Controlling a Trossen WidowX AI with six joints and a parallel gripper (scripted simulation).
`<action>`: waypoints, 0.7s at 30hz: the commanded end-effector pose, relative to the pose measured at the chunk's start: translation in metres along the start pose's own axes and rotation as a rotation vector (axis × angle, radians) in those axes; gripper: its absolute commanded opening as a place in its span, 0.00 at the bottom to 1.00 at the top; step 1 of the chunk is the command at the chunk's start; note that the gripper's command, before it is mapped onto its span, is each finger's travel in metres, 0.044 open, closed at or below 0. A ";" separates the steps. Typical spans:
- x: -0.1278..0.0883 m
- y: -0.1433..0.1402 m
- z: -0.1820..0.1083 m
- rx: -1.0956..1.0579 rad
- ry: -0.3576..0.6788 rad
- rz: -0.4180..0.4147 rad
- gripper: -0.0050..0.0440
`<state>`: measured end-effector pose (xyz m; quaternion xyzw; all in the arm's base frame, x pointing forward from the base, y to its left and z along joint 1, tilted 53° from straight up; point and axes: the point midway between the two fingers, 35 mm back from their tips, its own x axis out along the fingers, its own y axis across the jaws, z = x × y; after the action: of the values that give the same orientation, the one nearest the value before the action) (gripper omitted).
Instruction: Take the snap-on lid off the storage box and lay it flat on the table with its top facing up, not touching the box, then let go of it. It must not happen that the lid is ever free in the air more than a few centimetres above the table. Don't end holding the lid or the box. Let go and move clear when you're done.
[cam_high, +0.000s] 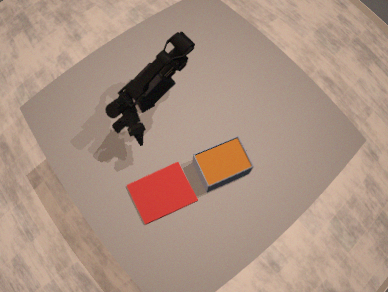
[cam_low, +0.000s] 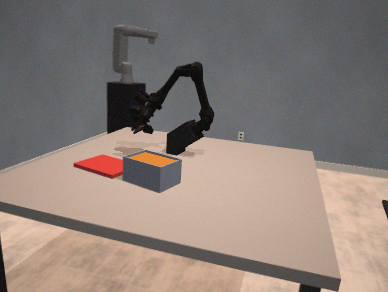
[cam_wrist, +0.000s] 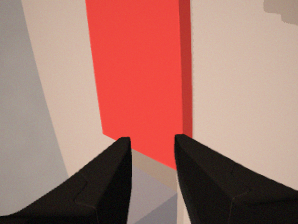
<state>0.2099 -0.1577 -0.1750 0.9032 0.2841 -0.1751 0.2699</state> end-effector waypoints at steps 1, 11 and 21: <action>0.000 -0.001 0.000 -0.002 0.000 -0.002 0.12; 0.000 -0.001 0.000 -0.002 0.000 -0.002 0.10; 0.000 -0.001 0.000 -0.002 0.000 -0.002 0.10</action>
<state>0.2099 -0.1577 -0.1750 0.9032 0.2841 -0.1751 0.2698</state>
